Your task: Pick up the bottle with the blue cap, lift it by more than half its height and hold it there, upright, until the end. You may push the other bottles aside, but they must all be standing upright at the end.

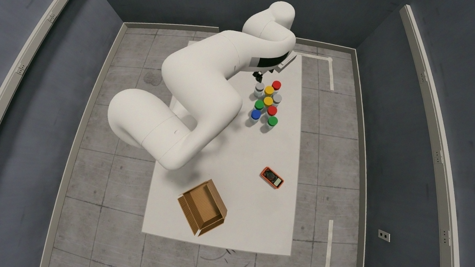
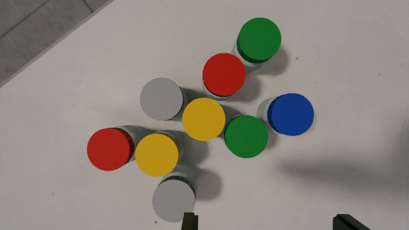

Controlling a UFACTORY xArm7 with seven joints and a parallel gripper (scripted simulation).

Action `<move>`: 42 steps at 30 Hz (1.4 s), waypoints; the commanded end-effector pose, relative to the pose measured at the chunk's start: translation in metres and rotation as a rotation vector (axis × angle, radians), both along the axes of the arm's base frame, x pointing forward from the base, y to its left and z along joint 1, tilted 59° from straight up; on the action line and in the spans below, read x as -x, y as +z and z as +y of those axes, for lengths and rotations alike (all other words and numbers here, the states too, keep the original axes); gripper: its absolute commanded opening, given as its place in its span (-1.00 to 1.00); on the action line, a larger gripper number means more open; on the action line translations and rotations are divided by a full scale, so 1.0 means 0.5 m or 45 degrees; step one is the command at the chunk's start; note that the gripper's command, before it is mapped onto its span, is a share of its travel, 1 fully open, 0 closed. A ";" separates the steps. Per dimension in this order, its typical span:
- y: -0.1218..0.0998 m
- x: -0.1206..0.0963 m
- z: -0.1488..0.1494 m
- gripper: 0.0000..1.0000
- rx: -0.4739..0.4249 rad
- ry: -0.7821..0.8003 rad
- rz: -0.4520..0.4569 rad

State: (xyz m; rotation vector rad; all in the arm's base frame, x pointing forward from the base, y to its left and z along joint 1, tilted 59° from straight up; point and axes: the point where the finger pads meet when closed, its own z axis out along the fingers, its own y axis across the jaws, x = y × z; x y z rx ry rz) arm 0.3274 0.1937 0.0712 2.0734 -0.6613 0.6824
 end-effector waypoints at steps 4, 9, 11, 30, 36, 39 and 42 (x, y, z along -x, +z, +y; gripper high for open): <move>0.000 0.000 0.004 0.58 -0.003 0.004 -0.001; 0.000 0.000 0.004 0.58 -0.003 0.004 -0.001; 0.000 0.000 0.004 0.58 -0.003 0.004 -0.001; 0.007 -0.001 -0.003 0.58 0.007 0.032 0.047; 0.019 -0.001 -0.015 0.58 0.030 0.075 0.125; 0.024 -0.002 -0.021 0.58 0.040 0.094 0.160; 0.035 -0.002 -0.033 0.58 0.061 0.135 0.234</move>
